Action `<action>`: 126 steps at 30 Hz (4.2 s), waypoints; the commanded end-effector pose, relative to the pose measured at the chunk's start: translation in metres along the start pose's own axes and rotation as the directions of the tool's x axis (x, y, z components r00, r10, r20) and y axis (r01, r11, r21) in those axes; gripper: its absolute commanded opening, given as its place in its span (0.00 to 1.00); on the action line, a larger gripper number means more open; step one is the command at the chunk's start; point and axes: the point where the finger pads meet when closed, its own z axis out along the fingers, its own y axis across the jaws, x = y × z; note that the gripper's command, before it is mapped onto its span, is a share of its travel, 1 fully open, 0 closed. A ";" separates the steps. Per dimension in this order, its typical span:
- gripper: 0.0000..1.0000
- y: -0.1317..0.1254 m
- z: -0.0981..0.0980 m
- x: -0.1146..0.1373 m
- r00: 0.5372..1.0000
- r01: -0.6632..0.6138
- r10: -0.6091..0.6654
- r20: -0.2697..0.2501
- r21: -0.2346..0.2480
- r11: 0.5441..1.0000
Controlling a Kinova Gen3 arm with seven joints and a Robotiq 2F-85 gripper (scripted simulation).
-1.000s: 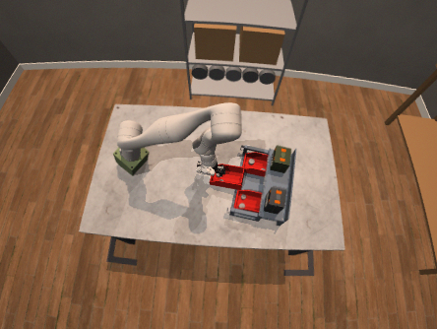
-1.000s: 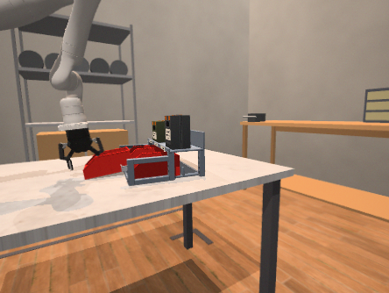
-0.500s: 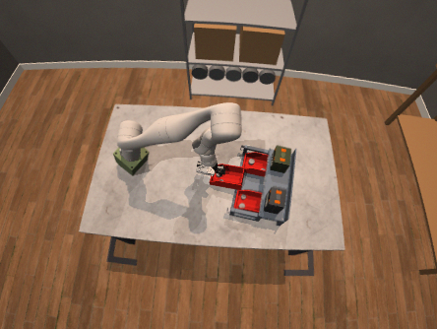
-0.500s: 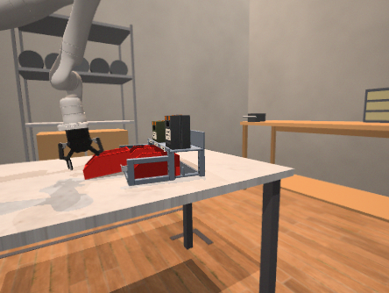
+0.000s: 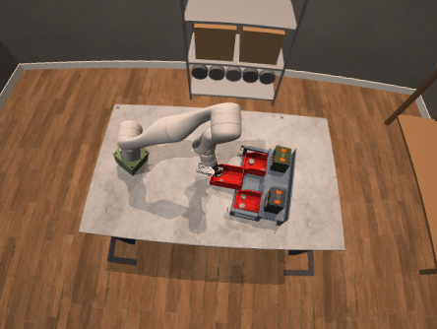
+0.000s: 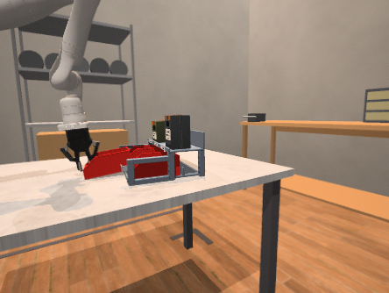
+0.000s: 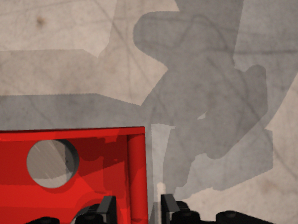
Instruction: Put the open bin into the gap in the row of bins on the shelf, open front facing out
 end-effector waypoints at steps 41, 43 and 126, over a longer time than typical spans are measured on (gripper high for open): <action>0.10 -0.001 0.000 0.000 1.000 0.000 0.000 0.000 0.001 1.000; 0.10 -0.001 0.000 0.000 1.000 0.000 0.000 0.000 0.001 1.000; 0.10 -0.002 -0.024 0.000 1.000 0.003 -0.003 0.002 0.005 1.000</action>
